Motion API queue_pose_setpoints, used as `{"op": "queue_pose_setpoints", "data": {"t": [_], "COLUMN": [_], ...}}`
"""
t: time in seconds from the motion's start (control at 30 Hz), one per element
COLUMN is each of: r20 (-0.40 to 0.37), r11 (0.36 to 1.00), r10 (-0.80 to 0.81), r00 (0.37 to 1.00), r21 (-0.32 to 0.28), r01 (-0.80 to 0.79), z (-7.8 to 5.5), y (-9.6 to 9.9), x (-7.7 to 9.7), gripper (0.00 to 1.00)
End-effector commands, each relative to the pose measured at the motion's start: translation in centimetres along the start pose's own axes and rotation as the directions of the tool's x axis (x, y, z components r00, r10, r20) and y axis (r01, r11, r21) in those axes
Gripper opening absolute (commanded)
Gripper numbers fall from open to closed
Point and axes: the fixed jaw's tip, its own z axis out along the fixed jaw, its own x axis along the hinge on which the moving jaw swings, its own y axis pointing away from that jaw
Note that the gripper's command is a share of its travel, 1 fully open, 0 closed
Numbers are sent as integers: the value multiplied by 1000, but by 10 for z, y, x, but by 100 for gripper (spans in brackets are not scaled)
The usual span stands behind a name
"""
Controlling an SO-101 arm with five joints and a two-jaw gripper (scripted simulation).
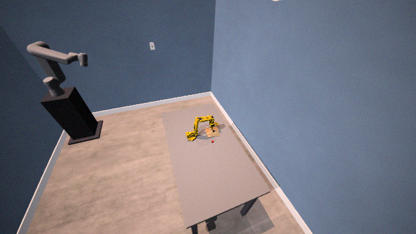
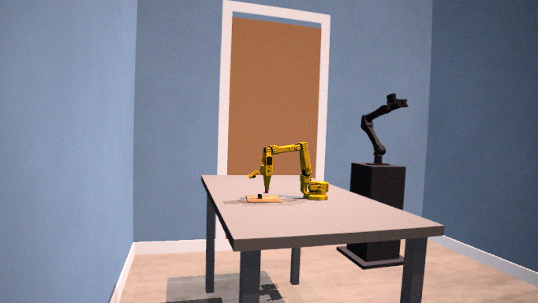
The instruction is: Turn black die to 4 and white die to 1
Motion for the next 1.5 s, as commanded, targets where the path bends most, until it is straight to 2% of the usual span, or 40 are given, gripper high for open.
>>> {"op": "queue_pose_setpoints", "data": {"t": [0.0,0.73,1.47], "r20": [69,83,83], "r11": [1000,1000,1000], "r10": [19,32,32], "r00": [997,996,996], "r21": [-4,-4,-4], "r01": [-18,-31,-31], "z": [-11,-12,-3], "y": [-3,-8,-8], "x": [-5,-4,-5], "gripper": [0,0,0]}}
